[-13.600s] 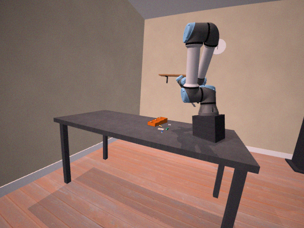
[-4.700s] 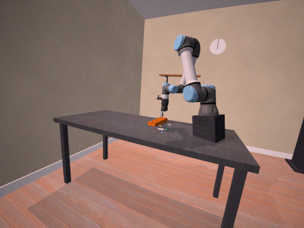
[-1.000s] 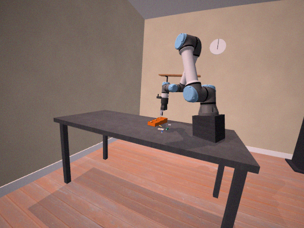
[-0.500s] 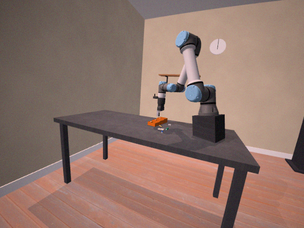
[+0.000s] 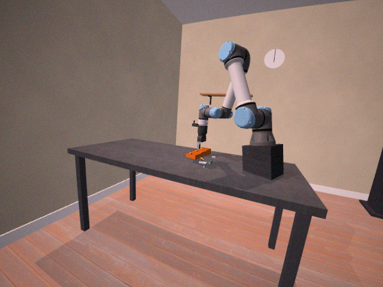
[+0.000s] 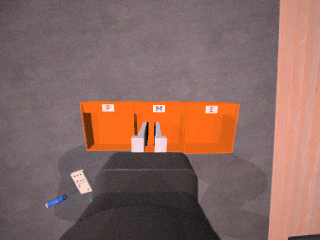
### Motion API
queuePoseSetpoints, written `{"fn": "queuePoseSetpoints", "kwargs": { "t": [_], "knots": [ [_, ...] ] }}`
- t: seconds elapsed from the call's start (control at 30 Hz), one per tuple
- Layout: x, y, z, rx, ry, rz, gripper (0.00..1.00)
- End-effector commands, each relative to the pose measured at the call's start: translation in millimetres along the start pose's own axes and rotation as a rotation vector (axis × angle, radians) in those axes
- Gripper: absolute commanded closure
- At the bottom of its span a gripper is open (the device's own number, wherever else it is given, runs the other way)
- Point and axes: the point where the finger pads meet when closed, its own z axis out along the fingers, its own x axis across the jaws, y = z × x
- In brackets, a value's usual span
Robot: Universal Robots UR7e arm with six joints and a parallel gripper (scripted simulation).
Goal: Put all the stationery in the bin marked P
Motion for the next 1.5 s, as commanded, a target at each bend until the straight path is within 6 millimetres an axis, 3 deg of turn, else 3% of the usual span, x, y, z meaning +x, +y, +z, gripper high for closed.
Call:
{"fn": "queuePoseSetpoints", "kwargs": {
  "t": [0.0,0.4,1.47],
  "knots": [
    [0,-1,8,0.002,0.001,0.000,0.69],
    [0,-1,40,0.002,0.001,0.000,0.69],
    [0,-1,40,0.002,0.001,0.000,0.69]
  ]
}}
